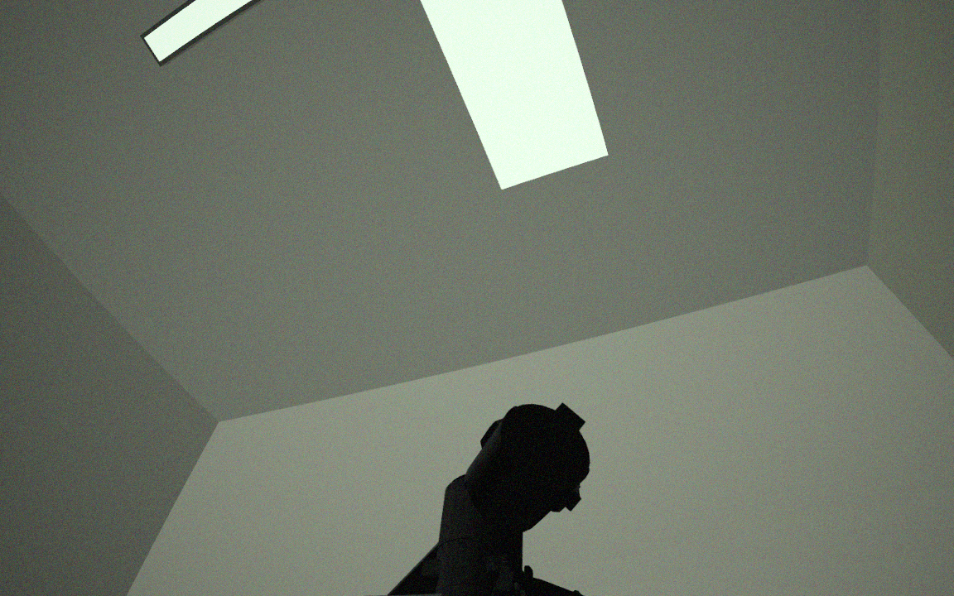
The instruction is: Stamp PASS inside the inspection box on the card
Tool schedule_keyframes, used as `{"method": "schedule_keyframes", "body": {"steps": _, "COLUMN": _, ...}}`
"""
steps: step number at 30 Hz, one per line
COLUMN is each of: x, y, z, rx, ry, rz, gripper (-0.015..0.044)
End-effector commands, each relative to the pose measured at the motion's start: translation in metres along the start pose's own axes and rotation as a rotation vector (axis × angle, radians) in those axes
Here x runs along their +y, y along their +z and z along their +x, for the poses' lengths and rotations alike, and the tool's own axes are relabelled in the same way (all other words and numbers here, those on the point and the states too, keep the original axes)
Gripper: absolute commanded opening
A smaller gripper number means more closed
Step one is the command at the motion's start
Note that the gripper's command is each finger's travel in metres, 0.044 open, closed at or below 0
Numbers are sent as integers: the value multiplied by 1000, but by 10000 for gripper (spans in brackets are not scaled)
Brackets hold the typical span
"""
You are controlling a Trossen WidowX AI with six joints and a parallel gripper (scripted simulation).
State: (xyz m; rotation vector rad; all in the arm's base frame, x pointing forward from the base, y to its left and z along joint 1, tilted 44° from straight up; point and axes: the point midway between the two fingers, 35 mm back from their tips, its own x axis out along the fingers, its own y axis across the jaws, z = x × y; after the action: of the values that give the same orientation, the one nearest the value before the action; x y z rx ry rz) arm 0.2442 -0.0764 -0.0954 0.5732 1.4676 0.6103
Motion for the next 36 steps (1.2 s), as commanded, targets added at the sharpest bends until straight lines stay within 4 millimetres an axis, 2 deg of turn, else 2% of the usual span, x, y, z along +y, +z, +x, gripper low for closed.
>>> {"method": "schedule_keyframes", "body": {"steps": 1, "x": -1, "y": 0, "z": -2, "rx": 2, "ry": -2, "rz": -3, "gripper": 0}}
{"method": "schedule_keyframes", "body": {"steps": 36, "x": -3, "y": 1, "z": -19, "rx": 1, "ry": 1, "rz": -2, "gripper": 0}}
